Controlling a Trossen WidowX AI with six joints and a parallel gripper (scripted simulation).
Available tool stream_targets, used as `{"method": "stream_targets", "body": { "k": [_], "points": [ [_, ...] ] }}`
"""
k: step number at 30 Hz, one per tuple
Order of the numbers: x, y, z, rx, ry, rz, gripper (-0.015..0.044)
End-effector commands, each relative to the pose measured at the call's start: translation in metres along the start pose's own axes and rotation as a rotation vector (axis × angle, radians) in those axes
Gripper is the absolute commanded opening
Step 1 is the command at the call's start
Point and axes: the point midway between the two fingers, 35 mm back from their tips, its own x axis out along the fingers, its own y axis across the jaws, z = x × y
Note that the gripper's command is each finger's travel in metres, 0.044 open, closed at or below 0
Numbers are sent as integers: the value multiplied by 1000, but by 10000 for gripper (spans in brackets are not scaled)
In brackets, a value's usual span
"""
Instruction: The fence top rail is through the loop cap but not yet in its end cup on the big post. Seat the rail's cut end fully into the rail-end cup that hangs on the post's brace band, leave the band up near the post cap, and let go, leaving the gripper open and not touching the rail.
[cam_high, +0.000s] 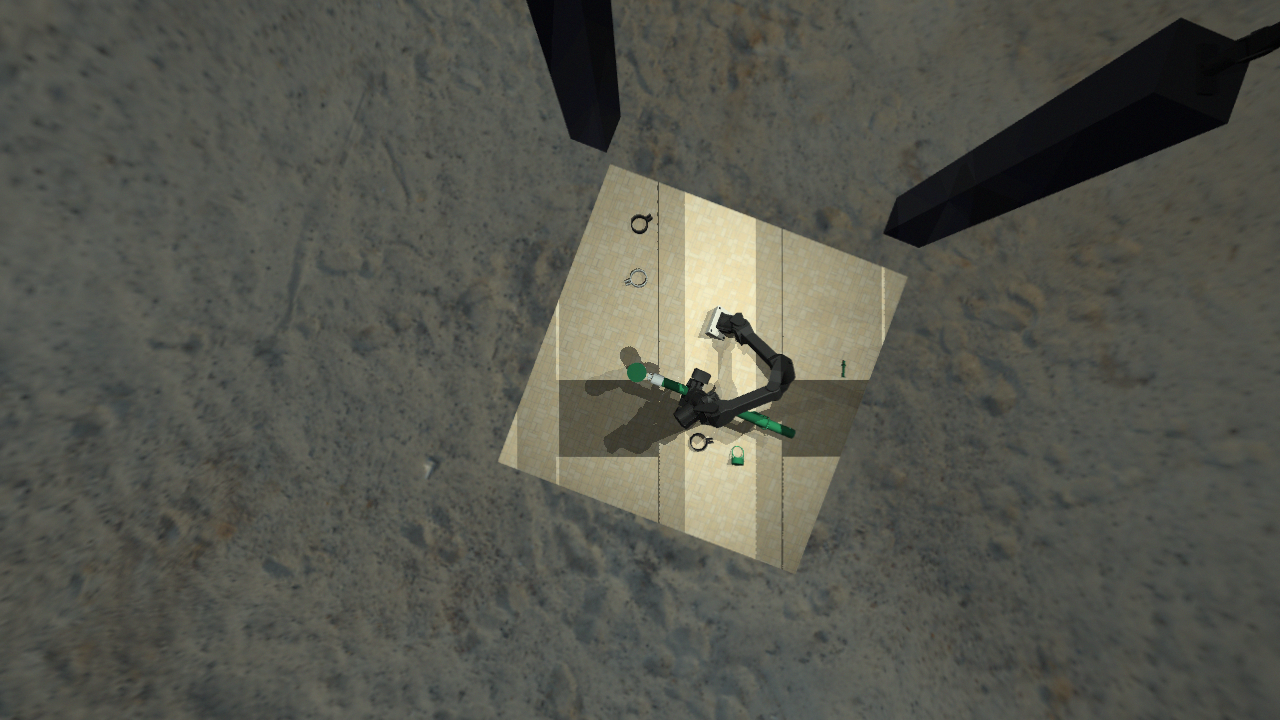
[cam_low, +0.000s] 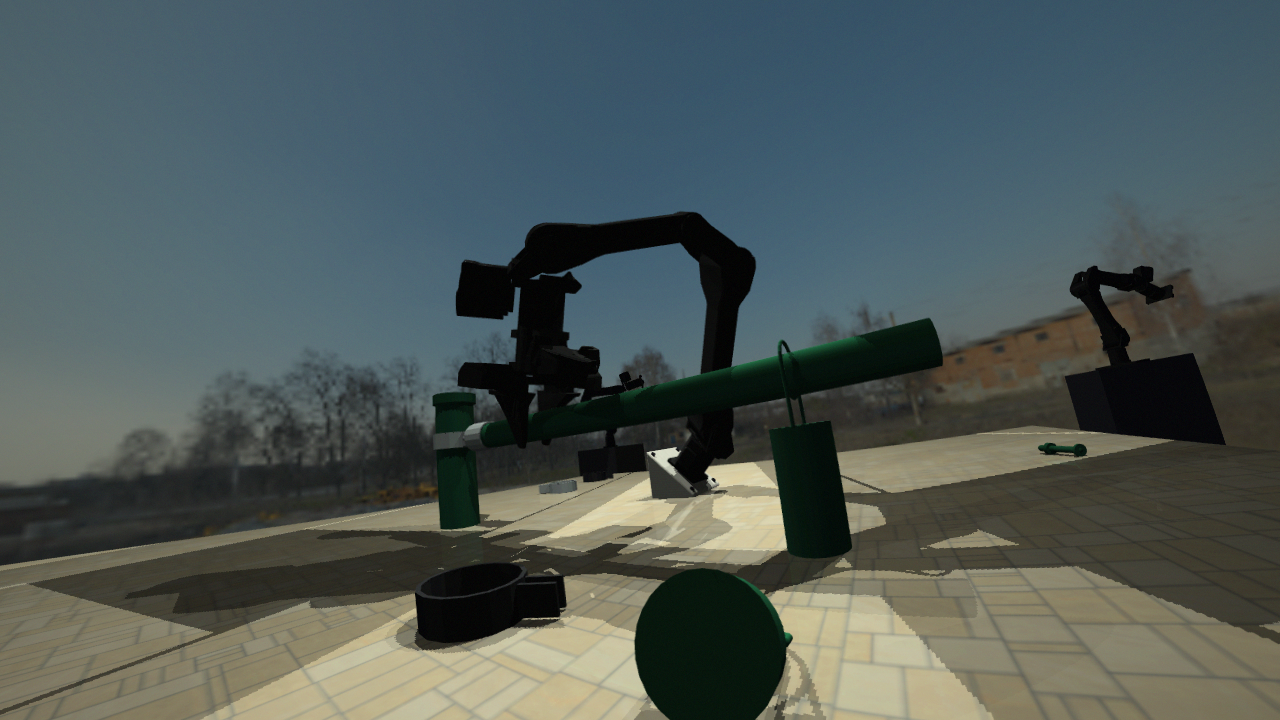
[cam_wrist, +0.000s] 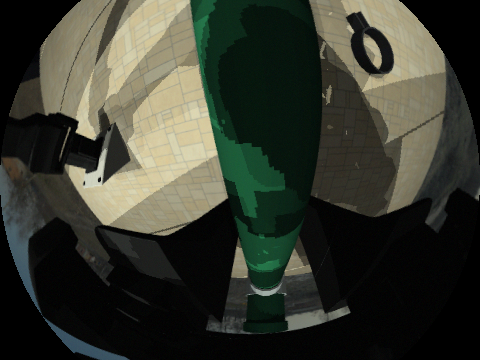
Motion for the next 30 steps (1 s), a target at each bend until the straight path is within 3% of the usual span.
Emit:
{"method": "stream_targets", "body": {
  "k": [1,11,16,22,30],
  "points": [
    [0,0,0,1,0,-1,184],
    [-26,0,15,1,0,0,440],
    [-47,2,28,1,-1,1,440],
    [-46,2,25,1,0,0,440],
    [-84,5,25,52,8,-32,440]
  ]
}}
